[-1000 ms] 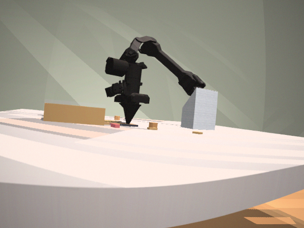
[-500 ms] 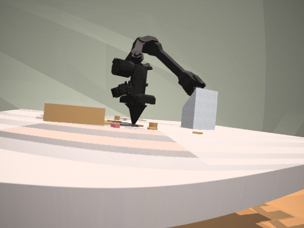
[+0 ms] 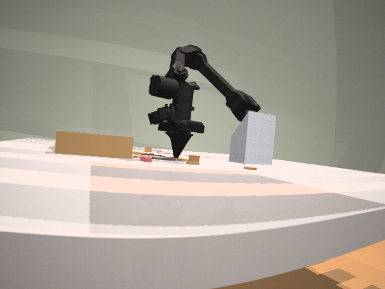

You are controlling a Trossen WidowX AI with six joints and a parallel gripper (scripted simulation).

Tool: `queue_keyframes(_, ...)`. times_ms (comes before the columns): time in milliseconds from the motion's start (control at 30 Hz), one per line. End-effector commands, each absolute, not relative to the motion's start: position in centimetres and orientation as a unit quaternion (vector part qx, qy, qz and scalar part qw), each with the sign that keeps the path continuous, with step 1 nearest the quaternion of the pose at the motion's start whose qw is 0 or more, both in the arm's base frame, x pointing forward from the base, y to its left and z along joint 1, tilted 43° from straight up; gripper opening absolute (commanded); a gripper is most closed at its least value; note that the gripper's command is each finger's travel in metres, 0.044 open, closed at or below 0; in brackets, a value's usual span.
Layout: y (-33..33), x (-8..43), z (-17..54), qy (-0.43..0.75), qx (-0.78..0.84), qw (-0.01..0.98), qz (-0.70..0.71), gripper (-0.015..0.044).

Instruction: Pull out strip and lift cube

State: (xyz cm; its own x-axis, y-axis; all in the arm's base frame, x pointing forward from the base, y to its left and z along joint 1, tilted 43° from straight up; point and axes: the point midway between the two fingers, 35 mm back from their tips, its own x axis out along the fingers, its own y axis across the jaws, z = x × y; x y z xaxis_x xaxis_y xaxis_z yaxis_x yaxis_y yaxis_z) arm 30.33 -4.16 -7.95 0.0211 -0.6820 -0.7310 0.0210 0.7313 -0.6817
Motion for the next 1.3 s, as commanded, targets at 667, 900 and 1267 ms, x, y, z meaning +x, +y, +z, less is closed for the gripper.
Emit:
queue_keyframes(667, -4.4, 25.9, -8.4, 0.656, -0.255, 0.659, -0.264, 0.0000)
queue_keyframes(900, -4.4, 24.9, -8.4, 0.656, -0.255, 0.659, -0.264, 0.0000)
queue_keyframes(1267, -4.4, 23.3, -8.4, 0.657, -0.255, 0.659, -0.264, 0.0000)
